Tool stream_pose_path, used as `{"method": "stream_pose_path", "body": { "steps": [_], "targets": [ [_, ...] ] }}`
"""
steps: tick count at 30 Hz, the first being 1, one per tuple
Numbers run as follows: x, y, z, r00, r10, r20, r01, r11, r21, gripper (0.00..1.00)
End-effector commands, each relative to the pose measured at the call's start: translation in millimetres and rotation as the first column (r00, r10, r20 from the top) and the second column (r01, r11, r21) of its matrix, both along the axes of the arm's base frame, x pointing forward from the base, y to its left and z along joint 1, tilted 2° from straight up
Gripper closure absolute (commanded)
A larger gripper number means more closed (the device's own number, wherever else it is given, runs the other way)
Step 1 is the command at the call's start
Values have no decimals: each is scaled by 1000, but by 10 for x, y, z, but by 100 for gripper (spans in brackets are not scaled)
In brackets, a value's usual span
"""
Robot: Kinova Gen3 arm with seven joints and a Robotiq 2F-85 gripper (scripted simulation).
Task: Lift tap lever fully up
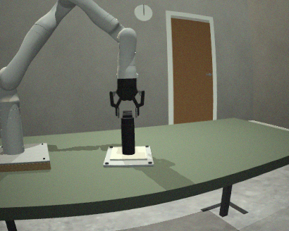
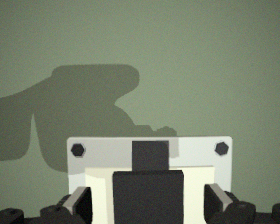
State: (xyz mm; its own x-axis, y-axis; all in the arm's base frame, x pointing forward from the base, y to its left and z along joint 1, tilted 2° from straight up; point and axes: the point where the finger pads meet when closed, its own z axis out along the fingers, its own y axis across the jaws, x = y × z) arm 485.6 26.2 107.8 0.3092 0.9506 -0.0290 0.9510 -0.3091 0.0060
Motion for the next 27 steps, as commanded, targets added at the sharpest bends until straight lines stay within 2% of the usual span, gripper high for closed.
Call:
{"method": "stream_pose_path", "body": {
  "steps": [1, 25, 26, 27],
  "targets": [
    [5, 1, 8, 1000, 0, 2, 0, 1000, 0, 24],
    [5, 1, 8, 1000, 0, 2, 0, 1000, 0, 24],
    [5, 1, 8, 1000, 0, 2, 0, 1000, 0, 90],
    [5, 1, 8, 1000, 0, 2, 0, 1000, 0, 90]
  ]
}}
